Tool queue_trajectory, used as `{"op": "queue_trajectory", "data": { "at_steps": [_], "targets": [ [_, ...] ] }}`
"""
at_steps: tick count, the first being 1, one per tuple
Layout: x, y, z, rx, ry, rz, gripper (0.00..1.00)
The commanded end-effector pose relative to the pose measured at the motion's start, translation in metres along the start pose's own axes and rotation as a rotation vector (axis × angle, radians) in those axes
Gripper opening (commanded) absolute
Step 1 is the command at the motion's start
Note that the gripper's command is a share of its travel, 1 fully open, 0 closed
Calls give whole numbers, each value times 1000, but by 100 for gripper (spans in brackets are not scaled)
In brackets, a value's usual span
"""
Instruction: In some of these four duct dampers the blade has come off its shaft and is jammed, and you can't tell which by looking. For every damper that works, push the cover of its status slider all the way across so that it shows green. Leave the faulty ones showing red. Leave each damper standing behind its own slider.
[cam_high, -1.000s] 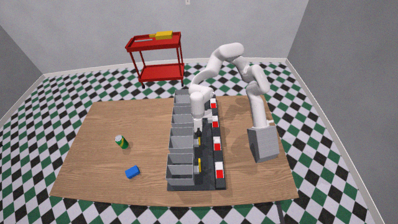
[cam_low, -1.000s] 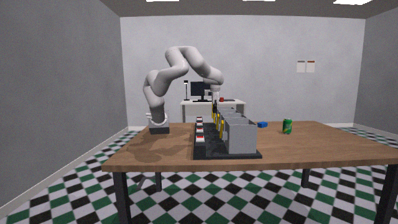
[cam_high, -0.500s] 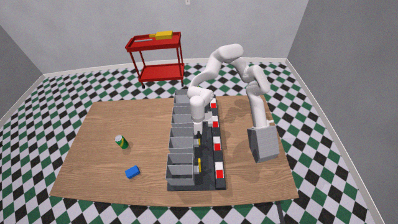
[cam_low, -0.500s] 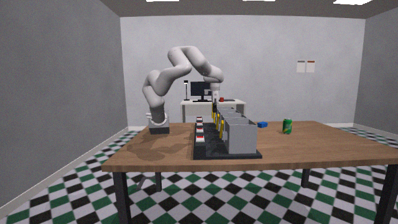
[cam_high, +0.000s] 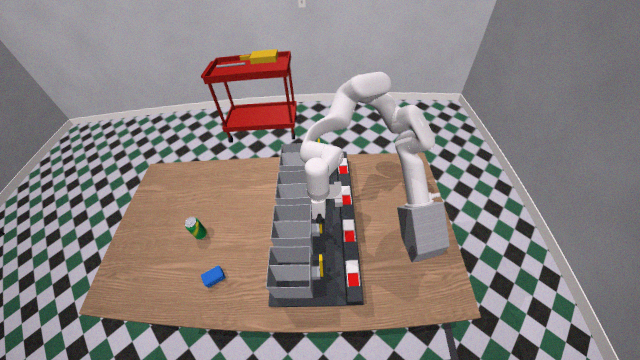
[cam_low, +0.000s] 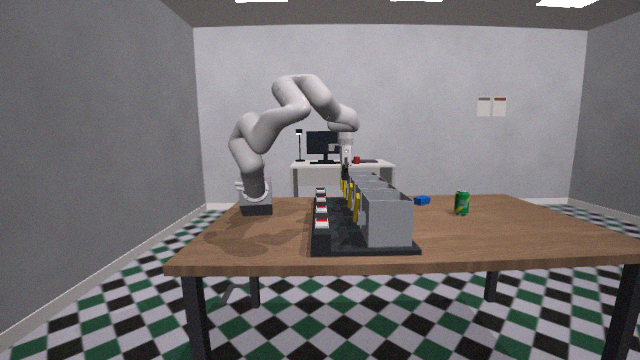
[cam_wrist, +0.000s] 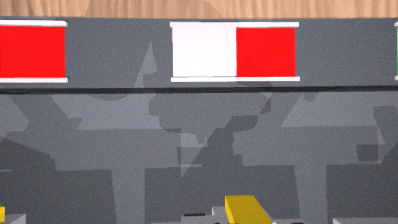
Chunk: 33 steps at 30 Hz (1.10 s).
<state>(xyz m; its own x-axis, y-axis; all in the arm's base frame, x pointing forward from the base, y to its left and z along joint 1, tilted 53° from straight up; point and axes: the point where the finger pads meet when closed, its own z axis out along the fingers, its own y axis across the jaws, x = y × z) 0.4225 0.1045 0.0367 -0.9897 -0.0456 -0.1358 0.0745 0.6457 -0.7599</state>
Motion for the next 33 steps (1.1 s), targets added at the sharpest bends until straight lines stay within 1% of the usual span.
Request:
{"op": "queue_trajectory", "data": {
  "at_steps": [1, 25, 26, 28, 29, 31, 32, 33],
  "targets": [
    [-1, 1, -1, 6, -2, 1, 19],
    [-1, 1, -1, 9, -2, 1, 19],
    [-1, 1, -1, 9, -2, 1, 23],
    [-1, 1, -1, 9, -2, 1, 23],
    [-1, 1, -1, 9, -2, 1, 27],
    [-1, 1, -1, 9, -2, 1, 27],
    [-1, 1, -1, 9, -2, 1, 31],
    [-1, 1, -1, 9, -2, 1, 31]
  ]
}}
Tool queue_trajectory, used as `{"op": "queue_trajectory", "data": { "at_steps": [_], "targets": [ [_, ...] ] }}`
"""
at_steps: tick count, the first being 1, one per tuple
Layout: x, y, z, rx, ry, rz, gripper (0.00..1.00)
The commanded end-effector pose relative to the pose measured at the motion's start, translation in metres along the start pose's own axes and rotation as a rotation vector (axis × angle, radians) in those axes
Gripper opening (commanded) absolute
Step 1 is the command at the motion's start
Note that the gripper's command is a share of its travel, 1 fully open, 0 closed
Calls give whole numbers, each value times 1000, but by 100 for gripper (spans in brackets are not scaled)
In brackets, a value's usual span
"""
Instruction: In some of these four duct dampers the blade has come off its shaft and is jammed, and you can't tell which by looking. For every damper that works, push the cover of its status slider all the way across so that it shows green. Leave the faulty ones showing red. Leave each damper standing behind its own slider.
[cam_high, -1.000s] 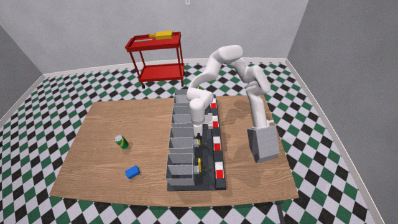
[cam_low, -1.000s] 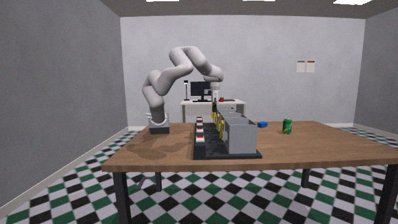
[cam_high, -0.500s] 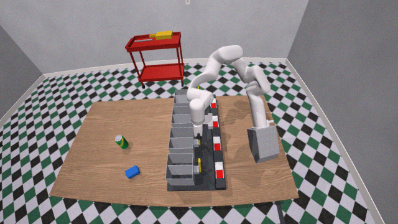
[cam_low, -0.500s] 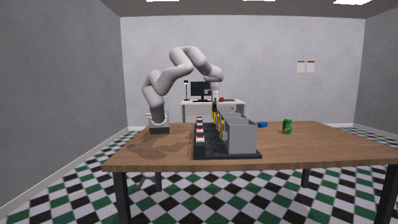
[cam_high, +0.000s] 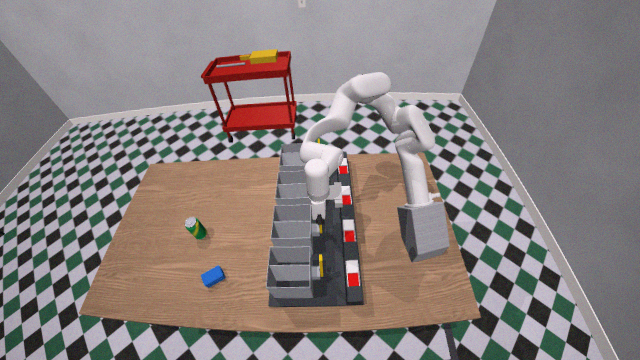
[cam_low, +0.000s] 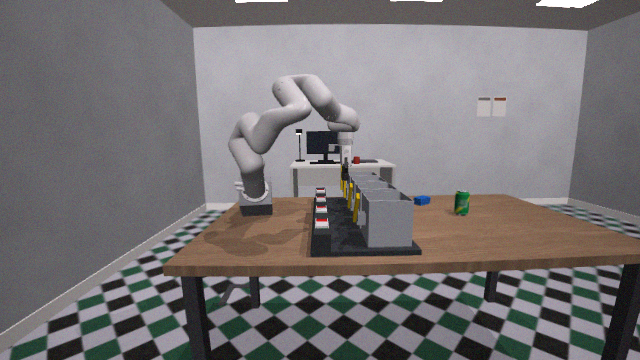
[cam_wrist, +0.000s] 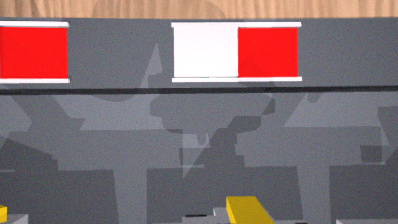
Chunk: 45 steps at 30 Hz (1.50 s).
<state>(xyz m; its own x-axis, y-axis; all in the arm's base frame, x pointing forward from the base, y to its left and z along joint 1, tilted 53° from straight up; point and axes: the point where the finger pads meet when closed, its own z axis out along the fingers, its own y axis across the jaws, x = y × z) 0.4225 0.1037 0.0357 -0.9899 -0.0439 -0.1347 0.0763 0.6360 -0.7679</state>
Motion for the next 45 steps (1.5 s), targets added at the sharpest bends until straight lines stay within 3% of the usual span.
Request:
{"op": "queue_trajectory", "data": {
  "at_steps": [1, 5, 25, 45],
  "targets": [
    [-1, 1, -2, -4, -4, 1, 31],
    [-1, 1, -2, -4, -4, 1, 39],
    [-1, 1, -9, -4, -4, 1, 39],
    [-1, 1, -71, -4, -4, 1, 39]
  ]
}}
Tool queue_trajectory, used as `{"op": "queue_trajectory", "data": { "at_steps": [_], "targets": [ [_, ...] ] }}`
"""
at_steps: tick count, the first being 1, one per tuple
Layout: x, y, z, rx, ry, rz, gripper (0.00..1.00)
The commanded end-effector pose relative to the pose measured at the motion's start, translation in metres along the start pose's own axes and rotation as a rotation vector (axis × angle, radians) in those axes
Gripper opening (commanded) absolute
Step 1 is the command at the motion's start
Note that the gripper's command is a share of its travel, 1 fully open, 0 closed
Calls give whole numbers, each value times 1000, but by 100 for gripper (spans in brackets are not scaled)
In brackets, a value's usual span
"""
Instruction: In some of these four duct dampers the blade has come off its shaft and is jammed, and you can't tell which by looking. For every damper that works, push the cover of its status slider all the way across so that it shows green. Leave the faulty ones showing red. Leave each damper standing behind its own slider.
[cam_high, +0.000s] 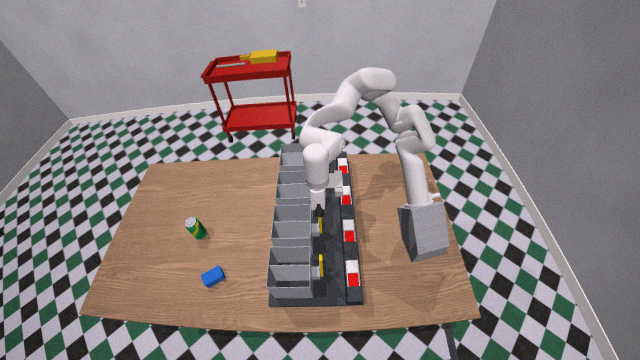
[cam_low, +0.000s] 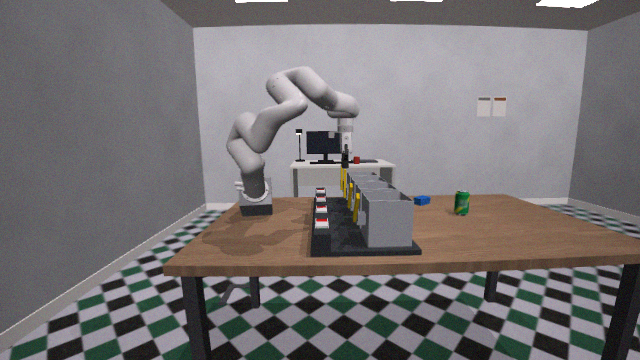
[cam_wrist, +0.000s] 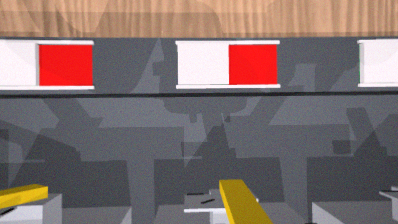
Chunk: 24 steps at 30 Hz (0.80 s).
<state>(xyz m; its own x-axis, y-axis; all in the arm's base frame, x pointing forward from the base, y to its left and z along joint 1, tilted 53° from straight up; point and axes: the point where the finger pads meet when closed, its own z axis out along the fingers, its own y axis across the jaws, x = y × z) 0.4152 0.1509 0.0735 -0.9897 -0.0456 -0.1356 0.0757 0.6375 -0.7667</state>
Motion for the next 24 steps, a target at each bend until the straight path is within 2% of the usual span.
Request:
{"op": "queue_trajectory", "data": {
  "at_steps": [1, 14, 17, 24],
  "targets": [
    [-1, 0, -12, -2, -2, 1, 39],
    [-6, 1, -21, -1, -3, 1, 39],
    [-45, 3, -28, 12, -3, 1, 39],
    [-96, 6, -37, 27, -3, 1, 39]
  ]
}}
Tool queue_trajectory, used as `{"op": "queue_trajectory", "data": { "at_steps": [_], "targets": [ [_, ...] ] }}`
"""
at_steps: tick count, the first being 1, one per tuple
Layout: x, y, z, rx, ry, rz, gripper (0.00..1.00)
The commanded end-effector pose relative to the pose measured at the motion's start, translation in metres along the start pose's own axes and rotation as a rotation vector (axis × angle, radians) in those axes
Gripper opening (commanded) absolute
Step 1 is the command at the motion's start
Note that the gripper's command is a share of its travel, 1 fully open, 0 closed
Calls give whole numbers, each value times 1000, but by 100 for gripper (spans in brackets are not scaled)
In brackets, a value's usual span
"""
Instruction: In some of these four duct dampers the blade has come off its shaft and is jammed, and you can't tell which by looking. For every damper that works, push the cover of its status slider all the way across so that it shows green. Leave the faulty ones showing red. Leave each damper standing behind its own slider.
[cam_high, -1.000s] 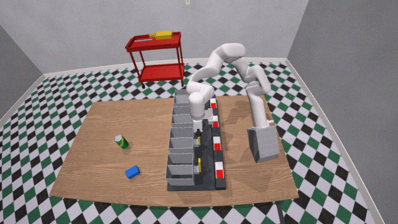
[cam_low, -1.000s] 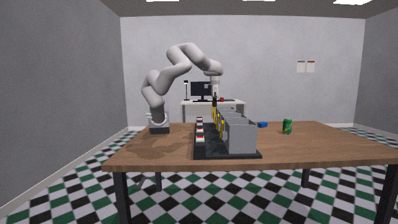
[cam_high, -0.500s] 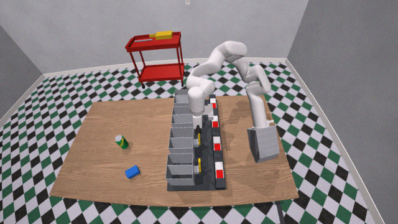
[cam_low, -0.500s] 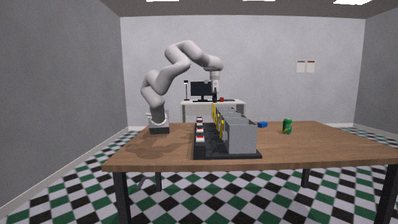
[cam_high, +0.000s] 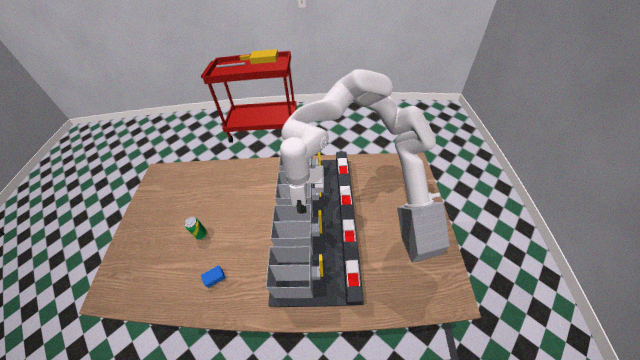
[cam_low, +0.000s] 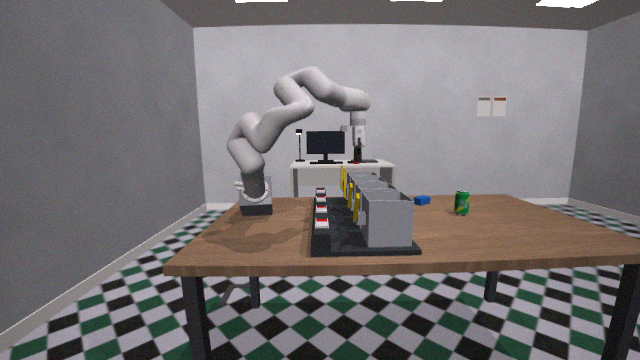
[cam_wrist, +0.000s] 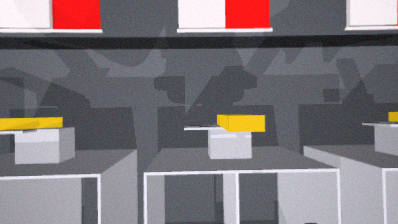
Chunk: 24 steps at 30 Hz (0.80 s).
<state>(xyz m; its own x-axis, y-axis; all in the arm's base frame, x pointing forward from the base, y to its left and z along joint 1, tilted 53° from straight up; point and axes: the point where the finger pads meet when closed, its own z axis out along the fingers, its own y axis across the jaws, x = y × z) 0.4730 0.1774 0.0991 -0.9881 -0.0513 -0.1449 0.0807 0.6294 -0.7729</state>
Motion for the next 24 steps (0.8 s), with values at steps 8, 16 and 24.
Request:
{"op": "queue_trajectory", "data": {
  "at_steps": [8, 16, 24],
  "targets": [
    [-52, 5, -10, 22, 8, -2, 39],
    [-52, 5, -10, 22, 8, -2, 39],
    [-52, 5, -10, 22, 8, -2, 39]
  ]
}}
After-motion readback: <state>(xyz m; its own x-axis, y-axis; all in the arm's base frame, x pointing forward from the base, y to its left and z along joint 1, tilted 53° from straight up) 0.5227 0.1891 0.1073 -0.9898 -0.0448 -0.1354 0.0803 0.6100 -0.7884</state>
